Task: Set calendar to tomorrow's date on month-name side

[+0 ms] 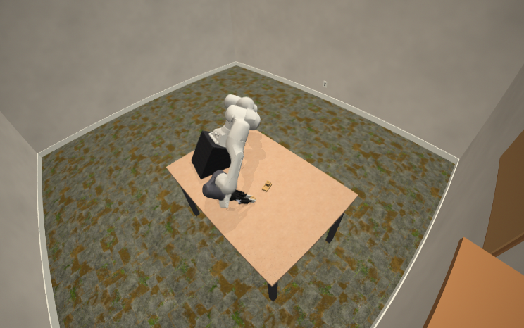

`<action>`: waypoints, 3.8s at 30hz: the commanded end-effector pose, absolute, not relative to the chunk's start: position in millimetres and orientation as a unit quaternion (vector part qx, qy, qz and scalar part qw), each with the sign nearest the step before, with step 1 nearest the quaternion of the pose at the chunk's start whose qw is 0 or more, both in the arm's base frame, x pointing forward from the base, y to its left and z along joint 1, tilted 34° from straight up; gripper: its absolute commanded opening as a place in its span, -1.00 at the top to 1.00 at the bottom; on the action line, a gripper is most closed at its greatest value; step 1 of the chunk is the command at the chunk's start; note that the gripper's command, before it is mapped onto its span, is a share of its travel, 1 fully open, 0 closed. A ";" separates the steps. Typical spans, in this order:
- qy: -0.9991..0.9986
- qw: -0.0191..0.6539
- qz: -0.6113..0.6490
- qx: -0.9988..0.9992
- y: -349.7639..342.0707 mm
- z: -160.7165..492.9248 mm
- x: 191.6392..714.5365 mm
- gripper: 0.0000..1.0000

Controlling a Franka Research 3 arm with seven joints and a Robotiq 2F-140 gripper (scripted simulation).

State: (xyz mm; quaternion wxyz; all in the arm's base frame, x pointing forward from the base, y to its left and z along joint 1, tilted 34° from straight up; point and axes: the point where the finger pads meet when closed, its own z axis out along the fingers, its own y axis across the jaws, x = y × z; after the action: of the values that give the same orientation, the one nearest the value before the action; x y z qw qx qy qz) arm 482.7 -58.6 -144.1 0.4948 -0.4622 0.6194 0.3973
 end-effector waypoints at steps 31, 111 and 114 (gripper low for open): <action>0.619 0.496 0.395 -0.464 -58.2 -144.5 484.3 0.66; 0.619 0.496 0.395 -0.464 -55.3 -149.0 485.0 0.61; 0.619 0.496 0.395 -0.464 -55.3 -149.0 485.0 0.56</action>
State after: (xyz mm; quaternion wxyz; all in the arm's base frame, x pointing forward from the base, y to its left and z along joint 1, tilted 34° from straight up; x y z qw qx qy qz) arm 483.6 -55.4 -148.8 0.4948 -0.4624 0.6194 0.3971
